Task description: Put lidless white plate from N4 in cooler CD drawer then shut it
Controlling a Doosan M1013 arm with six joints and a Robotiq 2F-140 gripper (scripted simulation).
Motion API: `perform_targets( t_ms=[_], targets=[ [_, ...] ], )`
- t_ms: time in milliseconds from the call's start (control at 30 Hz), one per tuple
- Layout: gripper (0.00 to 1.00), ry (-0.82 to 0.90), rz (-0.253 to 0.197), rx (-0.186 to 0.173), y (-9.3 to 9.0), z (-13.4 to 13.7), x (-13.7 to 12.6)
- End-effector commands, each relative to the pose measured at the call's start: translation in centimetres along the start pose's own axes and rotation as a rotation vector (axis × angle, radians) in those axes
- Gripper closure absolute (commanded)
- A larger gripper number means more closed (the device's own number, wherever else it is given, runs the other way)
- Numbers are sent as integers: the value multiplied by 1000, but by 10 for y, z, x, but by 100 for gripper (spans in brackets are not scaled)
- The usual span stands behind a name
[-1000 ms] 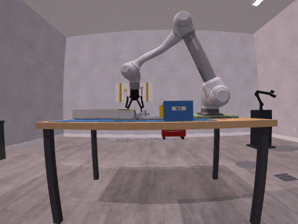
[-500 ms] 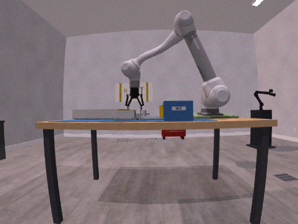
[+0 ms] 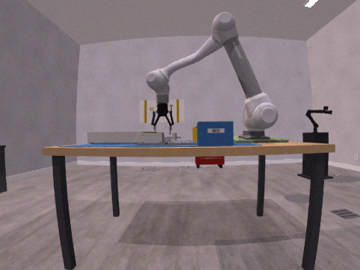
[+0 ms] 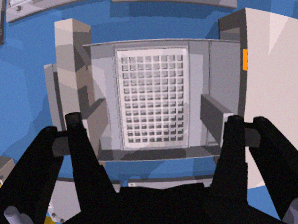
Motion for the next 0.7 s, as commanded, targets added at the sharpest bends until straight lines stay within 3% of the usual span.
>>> perform_targets(
  t_ms=[0, 667],
  targets=[
    [34, 0, 0, 0, 5, 0, 0],
    [34, 0, 0, 0, 28, 0, 0]
  ],
)
Point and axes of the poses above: the point where the finger pads meet when closed, its own y axis back along the fingers, its own z axis across the jaws, x = y × z, the point moved 9 cm from there along y, back along the fingers, and after that the axes turned 7 degrees about -y, right-handed, at the moved point
